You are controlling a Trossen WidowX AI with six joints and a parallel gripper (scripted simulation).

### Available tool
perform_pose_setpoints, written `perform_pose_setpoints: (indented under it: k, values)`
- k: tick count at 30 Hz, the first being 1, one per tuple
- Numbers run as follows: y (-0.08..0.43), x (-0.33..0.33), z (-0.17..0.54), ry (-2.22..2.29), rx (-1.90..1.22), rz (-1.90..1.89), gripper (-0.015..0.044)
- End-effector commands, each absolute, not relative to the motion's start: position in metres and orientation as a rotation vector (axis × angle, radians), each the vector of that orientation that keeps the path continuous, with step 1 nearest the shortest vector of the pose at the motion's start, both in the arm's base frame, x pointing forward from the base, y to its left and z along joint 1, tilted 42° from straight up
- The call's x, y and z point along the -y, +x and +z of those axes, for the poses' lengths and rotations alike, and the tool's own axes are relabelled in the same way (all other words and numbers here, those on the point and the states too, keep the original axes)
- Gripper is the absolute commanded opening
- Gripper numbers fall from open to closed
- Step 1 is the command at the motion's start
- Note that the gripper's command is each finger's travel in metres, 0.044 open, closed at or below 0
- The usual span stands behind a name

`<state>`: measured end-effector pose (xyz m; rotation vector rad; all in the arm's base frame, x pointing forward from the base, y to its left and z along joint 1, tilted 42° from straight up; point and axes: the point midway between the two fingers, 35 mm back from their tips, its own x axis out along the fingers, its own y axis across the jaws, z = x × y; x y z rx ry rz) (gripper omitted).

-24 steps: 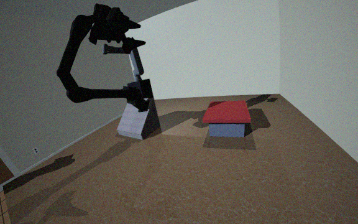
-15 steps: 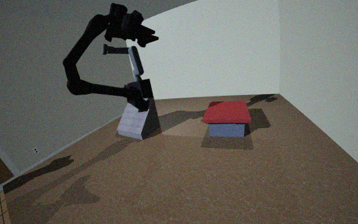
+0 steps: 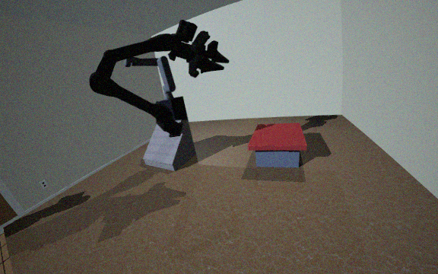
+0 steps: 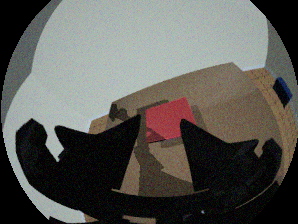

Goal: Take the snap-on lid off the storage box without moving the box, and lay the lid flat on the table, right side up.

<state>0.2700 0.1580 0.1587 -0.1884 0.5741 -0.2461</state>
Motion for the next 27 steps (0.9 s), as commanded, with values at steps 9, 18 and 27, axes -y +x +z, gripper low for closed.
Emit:
perform_pose_setpoints:
  k: [9,18,27]
  values:
    - [0.289,-0.1,0.035,0.58,-0.423,-0.629,0.0235]
    - [0.283,-0.076,0.006,0.801,-0.34,-0.734,0.0235]
    - [0.284,-0.077,0.008,0.789,-0.341,-0.729,0.0235]
